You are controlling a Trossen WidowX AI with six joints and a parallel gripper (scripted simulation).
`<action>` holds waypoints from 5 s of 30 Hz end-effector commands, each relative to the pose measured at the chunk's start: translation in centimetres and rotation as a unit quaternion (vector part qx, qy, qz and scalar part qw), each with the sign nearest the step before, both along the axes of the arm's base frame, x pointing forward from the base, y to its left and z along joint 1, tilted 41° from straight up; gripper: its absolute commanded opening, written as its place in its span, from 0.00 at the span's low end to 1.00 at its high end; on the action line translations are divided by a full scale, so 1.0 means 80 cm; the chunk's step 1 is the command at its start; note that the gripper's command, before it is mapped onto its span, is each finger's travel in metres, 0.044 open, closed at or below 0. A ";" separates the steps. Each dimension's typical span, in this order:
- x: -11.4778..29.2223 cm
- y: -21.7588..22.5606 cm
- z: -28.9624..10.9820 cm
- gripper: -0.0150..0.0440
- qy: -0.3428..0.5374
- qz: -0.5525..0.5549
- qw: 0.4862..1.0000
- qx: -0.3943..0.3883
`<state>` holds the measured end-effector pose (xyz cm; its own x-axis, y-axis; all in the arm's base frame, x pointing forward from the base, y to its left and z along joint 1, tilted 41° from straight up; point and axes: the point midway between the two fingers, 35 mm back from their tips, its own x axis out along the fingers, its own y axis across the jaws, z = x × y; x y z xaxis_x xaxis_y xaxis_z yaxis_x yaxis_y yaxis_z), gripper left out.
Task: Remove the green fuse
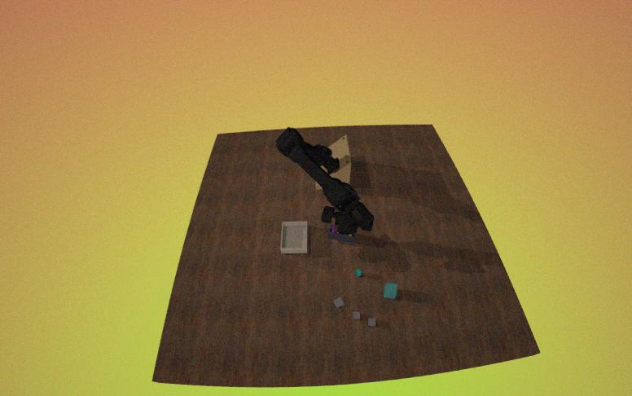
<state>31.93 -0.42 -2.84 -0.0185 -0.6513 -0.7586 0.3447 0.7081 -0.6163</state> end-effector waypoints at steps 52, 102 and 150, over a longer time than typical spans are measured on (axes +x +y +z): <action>0.001 0.003 0.003 0.25 0.000 0.000 1.000 0.000; 0.001 0.023 0.026 0.25 0.000 0.001 1.000 -0.001; -0.012 -0.145 0.213 0.25 0.000 0.001 1.000 -0.005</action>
<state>31.77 -10.27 12.65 -0.0129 -0.6496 -0.7602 0.3440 0.7109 -0.6133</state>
